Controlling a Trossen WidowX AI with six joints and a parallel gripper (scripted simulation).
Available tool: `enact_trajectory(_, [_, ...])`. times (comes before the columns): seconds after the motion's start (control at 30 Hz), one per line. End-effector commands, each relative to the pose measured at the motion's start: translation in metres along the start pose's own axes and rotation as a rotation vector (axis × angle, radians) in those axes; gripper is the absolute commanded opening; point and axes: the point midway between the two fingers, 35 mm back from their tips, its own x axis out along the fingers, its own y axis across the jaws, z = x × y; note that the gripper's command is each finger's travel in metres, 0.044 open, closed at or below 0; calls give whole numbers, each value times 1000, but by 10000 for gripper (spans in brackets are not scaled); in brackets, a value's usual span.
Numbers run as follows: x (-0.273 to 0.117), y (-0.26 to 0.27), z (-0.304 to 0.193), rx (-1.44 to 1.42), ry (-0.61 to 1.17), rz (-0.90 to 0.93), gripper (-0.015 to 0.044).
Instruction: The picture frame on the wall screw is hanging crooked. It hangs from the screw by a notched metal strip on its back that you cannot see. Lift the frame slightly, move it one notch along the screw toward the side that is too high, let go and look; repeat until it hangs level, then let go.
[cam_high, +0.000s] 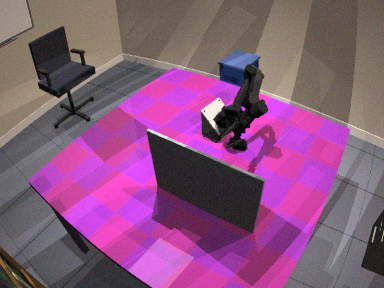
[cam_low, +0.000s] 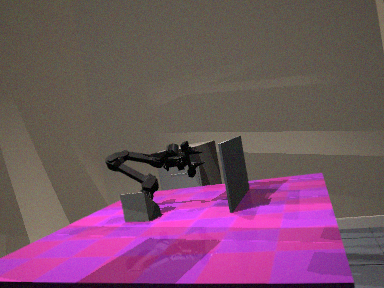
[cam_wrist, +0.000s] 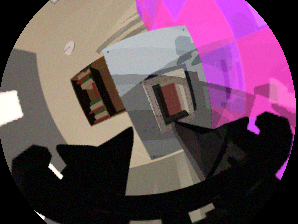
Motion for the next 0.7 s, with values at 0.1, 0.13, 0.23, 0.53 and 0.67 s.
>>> enact_trajectory(0.1, [-45,16,16,139,-15,10,260])
enact_trajectory(0.13, [-49,17,17,150,-16,11,260])
enact_trajectory(0.23, [-50,17,18,153,-17,11,260])
enact_trajectory(0.53, [-50,17,18,147,-21,30,260])
enact_trajectory(0.67, [-50,17,18,147,-21,30,260])
